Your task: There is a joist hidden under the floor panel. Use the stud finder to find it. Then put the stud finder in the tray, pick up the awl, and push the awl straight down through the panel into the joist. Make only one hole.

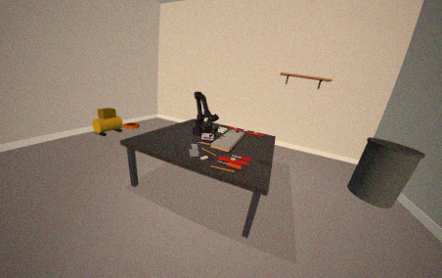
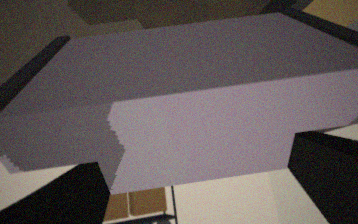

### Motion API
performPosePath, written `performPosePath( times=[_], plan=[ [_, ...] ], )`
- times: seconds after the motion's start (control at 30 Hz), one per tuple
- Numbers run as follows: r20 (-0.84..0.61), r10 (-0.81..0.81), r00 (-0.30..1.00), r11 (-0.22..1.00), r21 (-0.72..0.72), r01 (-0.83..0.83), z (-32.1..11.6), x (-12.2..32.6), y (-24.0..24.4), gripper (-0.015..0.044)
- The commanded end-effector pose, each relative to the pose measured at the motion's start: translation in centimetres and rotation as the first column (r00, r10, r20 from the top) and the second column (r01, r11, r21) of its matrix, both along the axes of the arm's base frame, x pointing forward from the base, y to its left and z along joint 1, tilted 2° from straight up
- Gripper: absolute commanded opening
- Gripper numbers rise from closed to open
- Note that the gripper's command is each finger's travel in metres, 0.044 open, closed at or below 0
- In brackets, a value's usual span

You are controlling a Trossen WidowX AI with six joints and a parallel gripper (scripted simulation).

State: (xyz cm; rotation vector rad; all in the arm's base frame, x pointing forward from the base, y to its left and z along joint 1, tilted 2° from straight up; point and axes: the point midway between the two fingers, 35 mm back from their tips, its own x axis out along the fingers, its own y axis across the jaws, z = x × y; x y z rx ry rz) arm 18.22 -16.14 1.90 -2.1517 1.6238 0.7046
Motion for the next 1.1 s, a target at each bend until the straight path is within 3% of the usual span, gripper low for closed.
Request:
performPosePath(
  times=[0.0,1.07],
  plan=[
    [0.006,-0.003,1.0,1.0,-0.023,0.003,-0.03,-0.02,-0.03,0.0],
    [0.041,0.003,0.999,0.99,-0.14,0.003,-0.42,-0.06,0.16,0.0]
  ],
)
